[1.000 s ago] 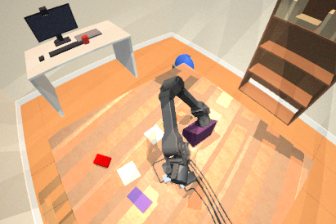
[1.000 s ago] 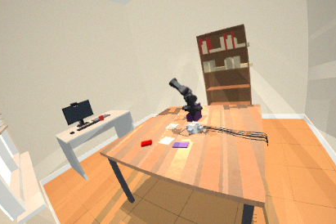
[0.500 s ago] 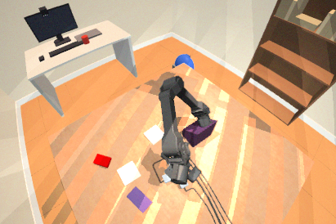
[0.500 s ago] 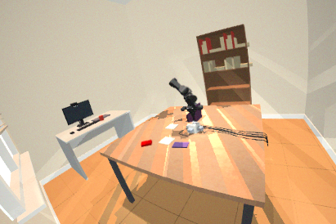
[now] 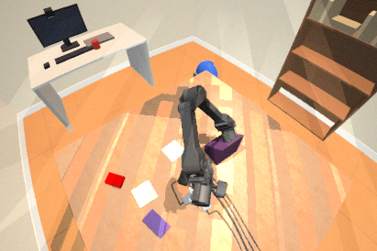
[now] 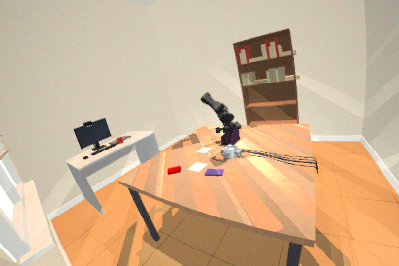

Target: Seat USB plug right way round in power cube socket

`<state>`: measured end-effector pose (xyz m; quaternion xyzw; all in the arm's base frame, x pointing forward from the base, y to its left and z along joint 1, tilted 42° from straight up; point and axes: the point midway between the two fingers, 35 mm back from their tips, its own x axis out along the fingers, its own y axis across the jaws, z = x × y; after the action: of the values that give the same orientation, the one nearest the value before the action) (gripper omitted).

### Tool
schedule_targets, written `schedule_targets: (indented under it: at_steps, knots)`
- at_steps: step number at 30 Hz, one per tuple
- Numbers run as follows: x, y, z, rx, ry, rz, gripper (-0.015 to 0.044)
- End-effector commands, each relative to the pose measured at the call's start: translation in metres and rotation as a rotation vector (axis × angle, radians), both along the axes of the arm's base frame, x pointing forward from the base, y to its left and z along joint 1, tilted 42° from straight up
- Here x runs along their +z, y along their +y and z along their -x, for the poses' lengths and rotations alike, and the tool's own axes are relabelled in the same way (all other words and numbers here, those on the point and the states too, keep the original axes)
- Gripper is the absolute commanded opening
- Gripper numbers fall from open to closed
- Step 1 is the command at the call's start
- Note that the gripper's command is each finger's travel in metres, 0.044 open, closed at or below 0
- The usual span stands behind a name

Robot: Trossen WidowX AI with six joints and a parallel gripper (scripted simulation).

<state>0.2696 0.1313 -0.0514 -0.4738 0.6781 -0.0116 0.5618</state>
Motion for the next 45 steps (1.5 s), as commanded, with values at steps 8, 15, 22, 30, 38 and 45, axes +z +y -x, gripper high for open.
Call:
schedule_targets:
  at_steps: [8,15,22,30,38,45]
  knots:
    - [-0.0004,-0.0004,-0.0001,0.219,0.192,0.023,0.0000]
    - [-0.0004,-0.0004,-0.0001,0.357,0.313,0.037,0.0000]
    - [-0.0004,-0.0004,-0.0001,0.494,0.433,0.052,0.0000]
    - [-0.0004,-0.0004,-0.0001,0.563,0.493,0.059,0.0000]
    - [-0.0004,-0.0004,-0.0001,0.563,0.493,0.059,0.0000]
    - [-0.0003,-0.0006,-0.0003,0.560,0.489,0.062,0.0000]
